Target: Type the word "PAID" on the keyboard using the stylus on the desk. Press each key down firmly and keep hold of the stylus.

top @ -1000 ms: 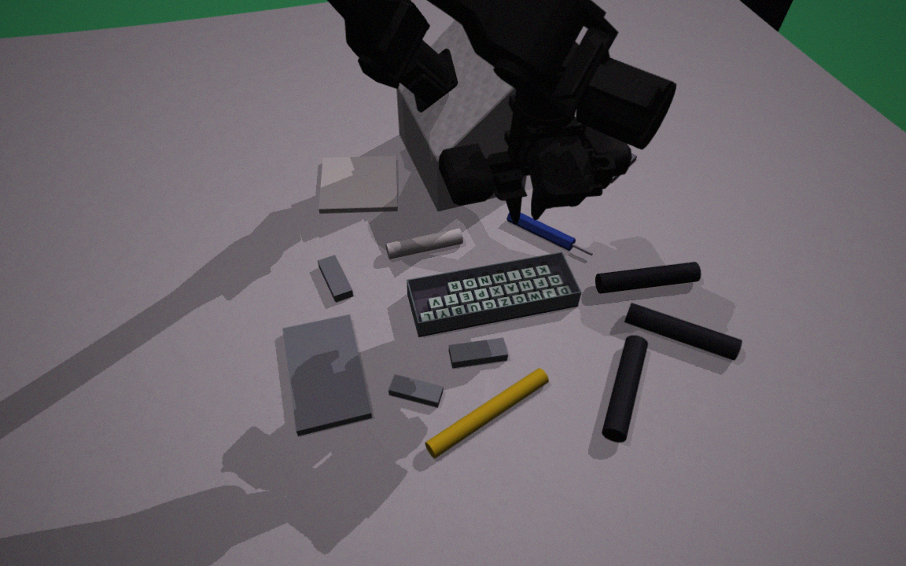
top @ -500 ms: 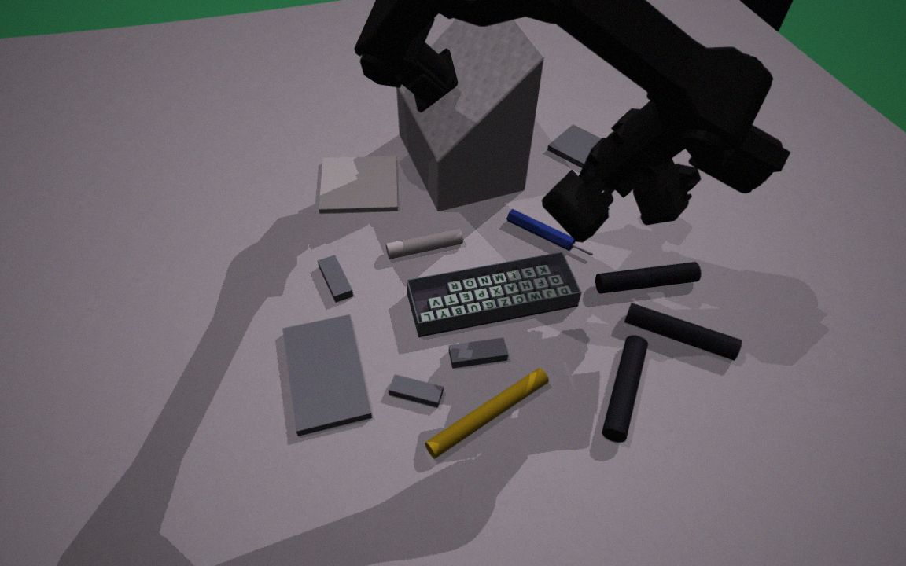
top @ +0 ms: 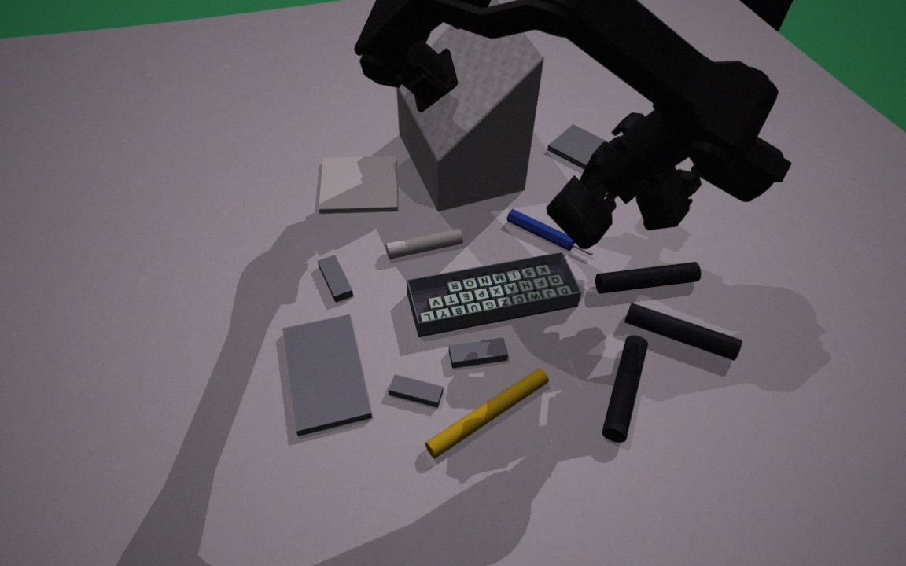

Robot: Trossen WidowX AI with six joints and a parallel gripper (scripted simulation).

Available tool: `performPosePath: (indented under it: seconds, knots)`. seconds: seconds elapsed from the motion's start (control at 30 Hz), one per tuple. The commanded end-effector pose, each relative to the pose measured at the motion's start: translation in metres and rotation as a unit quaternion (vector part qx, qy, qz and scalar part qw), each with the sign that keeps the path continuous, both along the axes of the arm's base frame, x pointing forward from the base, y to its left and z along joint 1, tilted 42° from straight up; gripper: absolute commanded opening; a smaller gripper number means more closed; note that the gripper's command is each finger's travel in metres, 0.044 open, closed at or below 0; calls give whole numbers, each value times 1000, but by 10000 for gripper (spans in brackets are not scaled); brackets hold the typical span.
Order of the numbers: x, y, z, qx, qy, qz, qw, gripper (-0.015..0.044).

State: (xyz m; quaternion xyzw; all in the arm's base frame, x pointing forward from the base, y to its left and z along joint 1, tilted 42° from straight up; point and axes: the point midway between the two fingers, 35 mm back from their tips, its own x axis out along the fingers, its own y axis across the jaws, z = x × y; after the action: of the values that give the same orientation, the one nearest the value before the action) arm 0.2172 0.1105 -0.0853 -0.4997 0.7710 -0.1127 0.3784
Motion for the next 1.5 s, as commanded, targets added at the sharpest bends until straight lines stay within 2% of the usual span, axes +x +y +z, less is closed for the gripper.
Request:
performPosePath:
  seconds: [0.0,1.47]
  knots:
    - [1,-3,-3,-1,2,2,1000,150]
    - [6,-21,-26,-1,2,2,1000,150]
